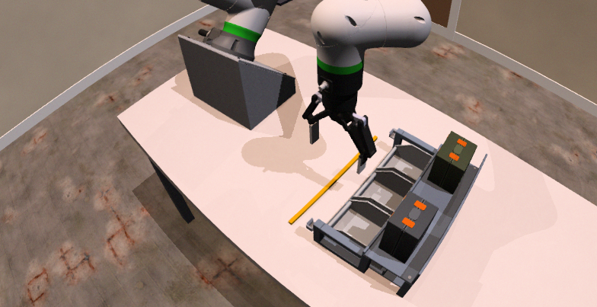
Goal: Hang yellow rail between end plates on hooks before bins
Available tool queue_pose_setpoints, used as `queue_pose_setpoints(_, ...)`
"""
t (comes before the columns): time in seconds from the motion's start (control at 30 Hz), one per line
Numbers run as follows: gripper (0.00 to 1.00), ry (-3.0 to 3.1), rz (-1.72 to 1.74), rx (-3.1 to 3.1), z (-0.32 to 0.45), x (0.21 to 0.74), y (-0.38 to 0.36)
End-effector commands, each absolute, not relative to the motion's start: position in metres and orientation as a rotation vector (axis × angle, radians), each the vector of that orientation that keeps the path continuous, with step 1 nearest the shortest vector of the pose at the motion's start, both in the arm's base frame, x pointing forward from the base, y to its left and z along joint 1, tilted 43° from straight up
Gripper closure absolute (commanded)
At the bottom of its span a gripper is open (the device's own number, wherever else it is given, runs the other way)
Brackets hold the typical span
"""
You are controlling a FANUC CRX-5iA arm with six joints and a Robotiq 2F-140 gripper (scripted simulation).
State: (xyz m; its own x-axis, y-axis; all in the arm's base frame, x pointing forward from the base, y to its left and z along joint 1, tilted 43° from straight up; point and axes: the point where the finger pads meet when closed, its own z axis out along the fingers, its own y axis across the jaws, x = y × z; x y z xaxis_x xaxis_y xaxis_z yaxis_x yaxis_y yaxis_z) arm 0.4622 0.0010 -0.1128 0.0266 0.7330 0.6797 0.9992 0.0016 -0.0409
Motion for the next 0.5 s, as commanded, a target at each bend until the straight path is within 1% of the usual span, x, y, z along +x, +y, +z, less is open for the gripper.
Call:
queue_pose_setpoints(0.0, 0.00, -1.763, -0.661, -1.776, -0.1122, 0.4625, 0.0008)
queue_pose_setpoints(0.47, 0.00, -1.763, -0.661, -1.776, -0.1072, 0.4629, 0.0008)
